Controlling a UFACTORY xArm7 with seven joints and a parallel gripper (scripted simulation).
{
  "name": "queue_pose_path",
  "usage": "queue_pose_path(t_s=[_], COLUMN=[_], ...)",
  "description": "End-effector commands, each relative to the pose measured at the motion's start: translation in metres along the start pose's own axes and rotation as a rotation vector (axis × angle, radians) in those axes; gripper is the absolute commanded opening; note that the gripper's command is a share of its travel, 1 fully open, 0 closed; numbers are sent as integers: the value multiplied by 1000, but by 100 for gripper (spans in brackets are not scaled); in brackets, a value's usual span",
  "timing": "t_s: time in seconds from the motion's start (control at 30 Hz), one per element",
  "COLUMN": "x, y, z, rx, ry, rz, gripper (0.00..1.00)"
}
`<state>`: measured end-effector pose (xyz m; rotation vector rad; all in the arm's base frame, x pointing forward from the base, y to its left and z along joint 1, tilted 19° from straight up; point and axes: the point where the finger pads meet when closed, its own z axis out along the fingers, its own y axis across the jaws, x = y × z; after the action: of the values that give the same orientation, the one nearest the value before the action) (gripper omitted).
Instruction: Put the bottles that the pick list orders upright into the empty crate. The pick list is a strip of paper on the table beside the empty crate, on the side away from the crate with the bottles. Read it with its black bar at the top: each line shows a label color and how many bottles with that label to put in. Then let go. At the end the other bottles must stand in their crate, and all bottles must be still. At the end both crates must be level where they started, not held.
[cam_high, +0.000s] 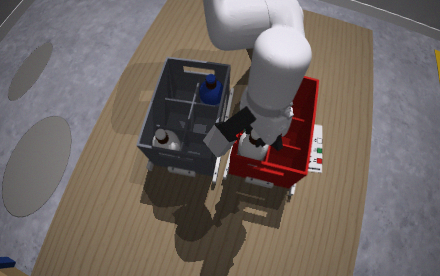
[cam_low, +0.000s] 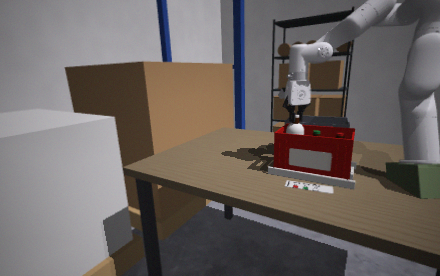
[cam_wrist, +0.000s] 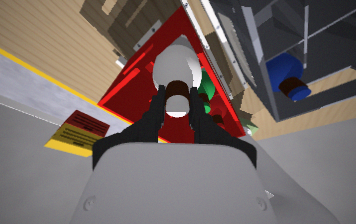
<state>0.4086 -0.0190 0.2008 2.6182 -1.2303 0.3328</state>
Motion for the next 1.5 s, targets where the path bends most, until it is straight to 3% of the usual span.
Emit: queue_pose_path(t_s=[0.0,1.0,1.47], x=[1,1,1], y=[-1,-1,-1], z=[1,29,29], rx=[4,4,4], ry=[3,3,3], rz=[0,0,0], gripper=[0,0,0])
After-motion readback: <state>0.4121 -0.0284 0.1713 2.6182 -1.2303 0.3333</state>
